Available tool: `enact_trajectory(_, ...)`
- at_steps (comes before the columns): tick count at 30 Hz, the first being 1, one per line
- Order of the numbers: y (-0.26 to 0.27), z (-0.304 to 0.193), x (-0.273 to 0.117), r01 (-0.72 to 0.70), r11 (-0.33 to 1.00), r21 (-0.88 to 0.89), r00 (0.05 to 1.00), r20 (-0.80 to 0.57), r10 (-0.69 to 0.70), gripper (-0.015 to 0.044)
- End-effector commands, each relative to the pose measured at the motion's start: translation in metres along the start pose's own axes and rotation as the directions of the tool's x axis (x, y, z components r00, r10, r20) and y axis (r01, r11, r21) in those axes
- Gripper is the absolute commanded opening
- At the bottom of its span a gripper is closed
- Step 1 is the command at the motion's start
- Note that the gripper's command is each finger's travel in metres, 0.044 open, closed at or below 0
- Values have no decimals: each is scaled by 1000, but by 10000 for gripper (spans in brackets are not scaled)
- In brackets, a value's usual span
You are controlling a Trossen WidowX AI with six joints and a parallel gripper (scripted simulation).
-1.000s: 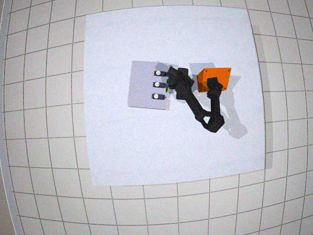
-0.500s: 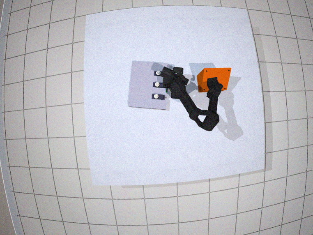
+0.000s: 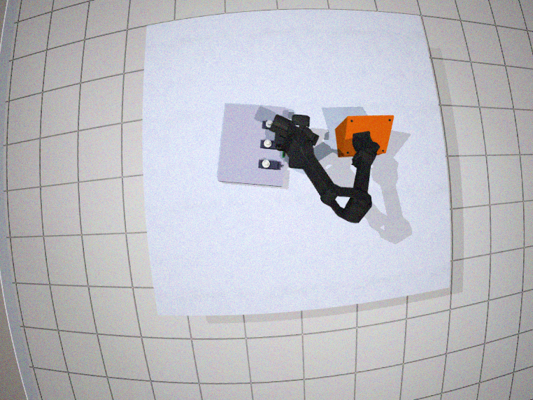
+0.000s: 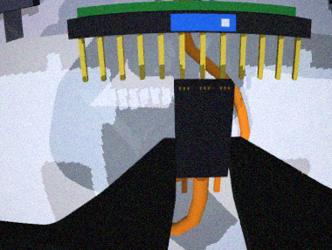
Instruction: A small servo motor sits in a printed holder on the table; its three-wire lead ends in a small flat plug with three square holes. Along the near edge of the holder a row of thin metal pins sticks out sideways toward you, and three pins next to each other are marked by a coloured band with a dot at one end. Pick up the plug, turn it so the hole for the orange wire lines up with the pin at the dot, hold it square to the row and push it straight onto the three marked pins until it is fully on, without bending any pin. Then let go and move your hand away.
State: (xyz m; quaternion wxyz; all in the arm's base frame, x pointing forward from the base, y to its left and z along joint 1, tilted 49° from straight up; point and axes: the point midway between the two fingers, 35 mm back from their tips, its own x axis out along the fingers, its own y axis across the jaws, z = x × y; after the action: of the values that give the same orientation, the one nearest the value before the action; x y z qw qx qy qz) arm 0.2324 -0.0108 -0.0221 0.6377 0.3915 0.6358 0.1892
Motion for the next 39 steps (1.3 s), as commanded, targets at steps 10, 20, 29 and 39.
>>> enact_trajectory(10, 1, -1, 0, -3, 1000, 5, 1000, 0, 3, 0)
enact_trajectory(20, 0, 5, 0, -3, 1000, 5, 1000, 0, 3, 0)
enact_trajectory(29, -1, 11, 0, -3, 1000, 4, 1000, 1, 3, 0)
enact_trajectory(39, -2, 18, 0, -3, 1000, 4, 1000, 1, 3, 0)
